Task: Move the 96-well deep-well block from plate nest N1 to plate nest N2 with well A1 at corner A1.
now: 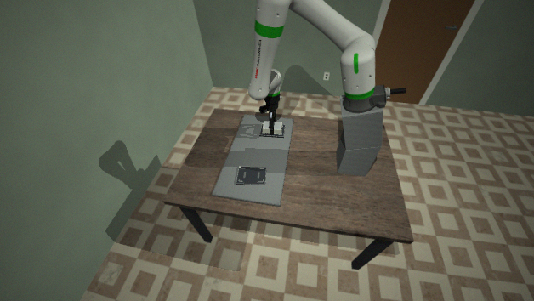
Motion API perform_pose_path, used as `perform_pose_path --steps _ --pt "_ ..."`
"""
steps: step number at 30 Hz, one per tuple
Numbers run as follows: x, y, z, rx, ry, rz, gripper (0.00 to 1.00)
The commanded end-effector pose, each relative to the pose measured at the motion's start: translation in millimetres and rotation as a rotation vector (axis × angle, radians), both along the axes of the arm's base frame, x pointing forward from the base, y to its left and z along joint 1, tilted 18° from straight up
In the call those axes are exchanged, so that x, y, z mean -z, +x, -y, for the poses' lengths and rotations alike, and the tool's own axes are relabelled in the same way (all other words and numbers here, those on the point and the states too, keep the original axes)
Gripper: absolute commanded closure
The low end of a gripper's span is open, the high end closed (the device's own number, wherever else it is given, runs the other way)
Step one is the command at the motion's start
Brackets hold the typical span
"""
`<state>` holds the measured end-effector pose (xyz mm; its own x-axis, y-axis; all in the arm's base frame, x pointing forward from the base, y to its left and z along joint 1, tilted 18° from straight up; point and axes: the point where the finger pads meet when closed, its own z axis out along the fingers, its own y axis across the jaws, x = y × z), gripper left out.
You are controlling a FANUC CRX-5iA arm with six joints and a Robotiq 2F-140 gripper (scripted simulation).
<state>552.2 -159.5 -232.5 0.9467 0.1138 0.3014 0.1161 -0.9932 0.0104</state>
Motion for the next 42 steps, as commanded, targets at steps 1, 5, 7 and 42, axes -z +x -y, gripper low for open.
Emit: perform_pose_path --steps 1,5,7,42 --pt "-0.8 0.6 0.3 0.000 0.000 0.001 0.37" --pt "-0.8 0.6 0.3 0.000 0.000 0.001 0.37" --pt "-1.0 0.5 0.4 0.000 0.000 0.001 0.38" --pt "-17.4 -4.7 0.8 0.000 0.000 0.001 0.90"
